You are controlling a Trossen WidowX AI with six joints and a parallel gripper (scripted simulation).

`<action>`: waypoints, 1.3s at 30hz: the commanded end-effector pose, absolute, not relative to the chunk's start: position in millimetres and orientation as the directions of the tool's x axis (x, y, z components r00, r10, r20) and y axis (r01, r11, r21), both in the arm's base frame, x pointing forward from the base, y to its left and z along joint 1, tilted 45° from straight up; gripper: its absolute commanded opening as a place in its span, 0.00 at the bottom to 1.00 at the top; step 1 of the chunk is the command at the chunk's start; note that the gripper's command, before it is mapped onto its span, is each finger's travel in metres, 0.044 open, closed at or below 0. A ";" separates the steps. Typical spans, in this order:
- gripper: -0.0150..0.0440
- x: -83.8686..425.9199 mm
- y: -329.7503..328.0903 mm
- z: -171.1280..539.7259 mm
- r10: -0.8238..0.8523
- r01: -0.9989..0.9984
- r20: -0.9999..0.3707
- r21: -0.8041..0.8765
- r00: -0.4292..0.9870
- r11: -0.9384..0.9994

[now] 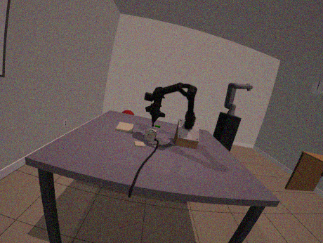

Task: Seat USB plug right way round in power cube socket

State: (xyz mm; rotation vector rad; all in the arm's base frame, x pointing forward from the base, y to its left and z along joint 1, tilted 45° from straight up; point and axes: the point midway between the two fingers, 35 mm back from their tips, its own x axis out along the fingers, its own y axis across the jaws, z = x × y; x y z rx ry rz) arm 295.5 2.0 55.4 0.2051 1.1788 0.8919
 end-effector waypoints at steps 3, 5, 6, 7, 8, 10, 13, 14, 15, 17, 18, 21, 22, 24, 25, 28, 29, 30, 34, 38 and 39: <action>0.25 295.6 2.1 55.2 0.696 -0.635 -0.712 0.494 0.096 0.594; 0.25 295.6 2.1 55.2 0.696 -0.674 -0.712 0.468 0.096 0.572; 0.25 295.6 2.1 55.2 0.696 -0.693 -0.712 0.454 0.096 0.560; 0.25 295.6 2.1 55.2 0.696 -0.712 -0.712 0.440 0.096 0.548; 0.25 295.6 2.1 55.2 0.696 -0.730 -0.712 0.425 0.096 0.536; 0.25 295.5 2.1 55.2 0.696 -0.764 -0.712 0.395 0.096 0.510; 0.25 295.5 2.1 55.2 0.696 -0.812 -0.712 0.348 0.096 0.469; 0.25 295.5 2.1 55.2 0.696 -0.827 -0.712 0.332 0.096 0.454; 0.25 295.5 2.1 55.2 0.696 -0.841 -0.712 0.316 0.096 0.439; 0.25 295.5 2.1 55.2 0.696 -0.868 -0.712 0.283 0.096 0.409; 0.25 295.5 2.1 55.2 0.696 -0.880 -0.712 0.266 0.096 0.394; 0.25 295.5 2.1 55.2 0.696 -0.914 -0.712 0.214 0.096 0.345; 0.25 295.5 2.1 55.2 0.696 -0.924 -0.712 0.197 0.096 0.329; 0.25 295.5 2.1 55.2 0.696 -0.942 -0.712 0.161 0.096 0.295; 0.25 295.5 2.1 55.2 0.696 -0.950 -0.712 0.143 0.096 0.277; 0.25 295.5 2.1 55.2 0.696 -0.961 -0.712 0.116 0.096 0.251; 0.25 295.5 2.1 55.2 0.696 -0.961 -0.712 0.116 0.096 0.251; 0.25 295.5 2.1 55.2 0.696 -0.961 -0.712 0.116 0.096 0.251; 0.25 295.5 2.1 55.2 0.696 -0.961 -0.712 0.116 0.096 0.251; 0.25 295.5 2.1 55.2 0.696 -0.961 -0.712 0.116 0.096 0.251; 0.25 295.5 2.1 55.2 0.696 -0.961 -0.712 0.116 0.096 0.251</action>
